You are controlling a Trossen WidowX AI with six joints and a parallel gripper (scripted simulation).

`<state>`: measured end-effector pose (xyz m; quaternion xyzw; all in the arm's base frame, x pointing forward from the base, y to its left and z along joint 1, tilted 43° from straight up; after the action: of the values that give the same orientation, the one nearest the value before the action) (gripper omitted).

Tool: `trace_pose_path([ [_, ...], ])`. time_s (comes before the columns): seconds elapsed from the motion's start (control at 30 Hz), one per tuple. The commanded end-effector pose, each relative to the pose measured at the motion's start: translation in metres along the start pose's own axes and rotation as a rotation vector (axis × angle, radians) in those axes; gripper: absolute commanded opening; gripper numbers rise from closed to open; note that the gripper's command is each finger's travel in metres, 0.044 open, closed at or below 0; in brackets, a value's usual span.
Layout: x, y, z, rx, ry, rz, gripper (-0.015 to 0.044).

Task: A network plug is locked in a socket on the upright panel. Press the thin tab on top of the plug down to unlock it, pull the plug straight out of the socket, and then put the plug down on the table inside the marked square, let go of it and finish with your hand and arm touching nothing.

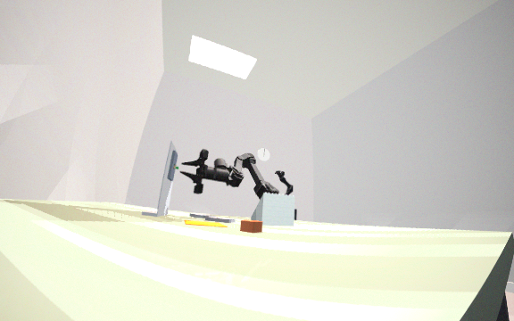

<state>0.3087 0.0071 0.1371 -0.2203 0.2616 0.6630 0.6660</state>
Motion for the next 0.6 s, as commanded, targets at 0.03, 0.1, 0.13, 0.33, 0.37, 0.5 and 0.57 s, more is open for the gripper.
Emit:
trace_pose_path([
  [0.03, -0.001, -0.008, -0.001, 0.002, 0.003, 0.006, 0.0156],
  [0.1, -0.002, -0.011, -0.001, 0.002, 0.003, 0.006, 0.0156],
  [0.13, -0.002, -0.013, -0.001, 0.002, 0.003, 0.006, 0.0156],
  [0.33, -0.005, -0.021, -0.001, 0.001, 0.003, 0.006, 0.0156],
  [0.37, -0.005, -0.021, -0.001, 0.001, 0.003, 0.006, 0.0156],
  [0.5, -0.005, -0.021, -0.001, 0.001, 0.003, 0.006, 0.0071],
  [0.57, -0.005, -0.021, -0.001, 0.001, 0.003, 0.006, 0.0057],
])
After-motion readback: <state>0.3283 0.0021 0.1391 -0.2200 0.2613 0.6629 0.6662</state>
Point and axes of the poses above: the point midway between the two fingers, 35 mm back from their tips, its own y axis back along the fingers, its own z axis across the jaws, x = y × z, the point moved 8 cm from there along y, back along the fingers, and after that the axes turned 3 degrees about -y, right-handed, at the moved point
